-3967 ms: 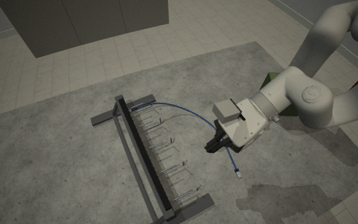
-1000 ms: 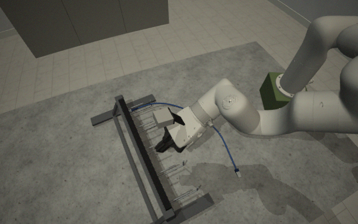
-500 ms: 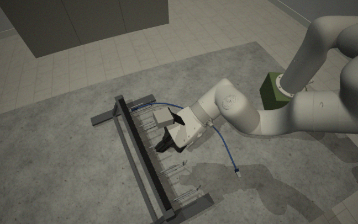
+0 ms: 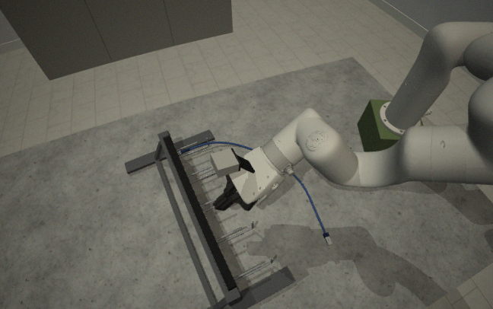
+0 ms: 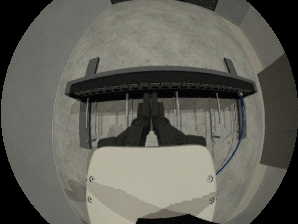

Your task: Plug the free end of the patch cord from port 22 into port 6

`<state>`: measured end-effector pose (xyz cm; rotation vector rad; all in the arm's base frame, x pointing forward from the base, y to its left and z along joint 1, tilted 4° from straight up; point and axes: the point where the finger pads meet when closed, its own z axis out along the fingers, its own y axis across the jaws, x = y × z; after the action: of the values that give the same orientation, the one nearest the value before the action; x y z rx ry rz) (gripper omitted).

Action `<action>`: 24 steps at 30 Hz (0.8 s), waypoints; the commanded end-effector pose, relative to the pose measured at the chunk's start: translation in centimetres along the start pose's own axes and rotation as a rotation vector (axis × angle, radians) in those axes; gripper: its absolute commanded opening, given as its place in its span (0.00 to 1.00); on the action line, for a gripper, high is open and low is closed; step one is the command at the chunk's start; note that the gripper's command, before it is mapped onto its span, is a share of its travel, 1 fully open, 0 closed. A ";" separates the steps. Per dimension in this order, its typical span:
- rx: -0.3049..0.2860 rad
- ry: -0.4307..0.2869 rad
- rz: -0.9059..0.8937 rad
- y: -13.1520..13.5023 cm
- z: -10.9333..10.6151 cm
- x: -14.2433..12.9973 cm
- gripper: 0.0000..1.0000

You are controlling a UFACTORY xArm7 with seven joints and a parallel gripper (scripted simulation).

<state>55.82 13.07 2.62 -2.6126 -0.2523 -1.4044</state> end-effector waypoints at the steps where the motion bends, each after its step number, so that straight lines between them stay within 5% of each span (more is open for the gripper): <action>1: -0.001 0.003 0.001 0.0 0.0 0.2 0.00; 10: -0.001 0.003 0.001 0.0 -1.3 0.2 0.00; 17: -0.001 0.003 0.001 0.0 -4.8 0.2 0.00; 24: -0.001 0.003 0.000 0.0 -10.6 0.2 0.00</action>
<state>49.99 11.23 6.24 -2.6135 -0.2481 -1.4012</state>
